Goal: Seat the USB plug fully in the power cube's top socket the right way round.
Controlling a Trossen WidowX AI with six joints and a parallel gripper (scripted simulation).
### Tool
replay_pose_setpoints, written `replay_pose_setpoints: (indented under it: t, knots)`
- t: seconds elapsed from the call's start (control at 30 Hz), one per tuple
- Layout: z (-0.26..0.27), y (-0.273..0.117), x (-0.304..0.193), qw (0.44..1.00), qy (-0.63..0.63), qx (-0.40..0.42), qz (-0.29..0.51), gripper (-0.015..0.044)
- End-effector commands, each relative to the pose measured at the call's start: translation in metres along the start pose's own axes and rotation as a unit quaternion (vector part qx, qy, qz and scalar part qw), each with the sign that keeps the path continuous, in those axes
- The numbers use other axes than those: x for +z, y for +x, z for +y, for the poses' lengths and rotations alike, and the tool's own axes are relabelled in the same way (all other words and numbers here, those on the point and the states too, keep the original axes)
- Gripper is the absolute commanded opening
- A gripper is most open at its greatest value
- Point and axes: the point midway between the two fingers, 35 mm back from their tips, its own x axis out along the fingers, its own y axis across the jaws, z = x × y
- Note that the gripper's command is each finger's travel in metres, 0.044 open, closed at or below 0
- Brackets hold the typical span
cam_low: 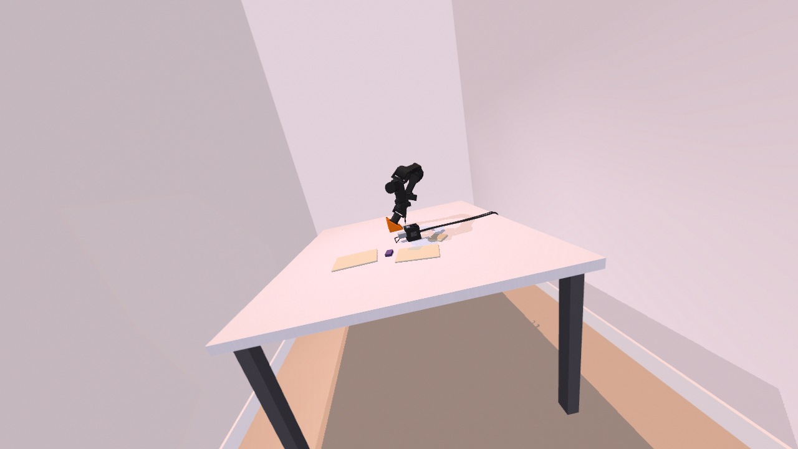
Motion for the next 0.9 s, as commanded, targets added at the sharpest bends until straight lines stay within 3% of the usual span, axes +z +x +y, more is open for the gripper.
replay_pose_setpoints:
  t: [0.0,0.87]
  knots:
    - [-0.0004,0.0006,0.0006,1.0,-0.001,-0.001,-0.003,0.0]
    - [-0.0005,0.0037,0.0021,1.0,-0.004,-0.002,-0.011,0.0]
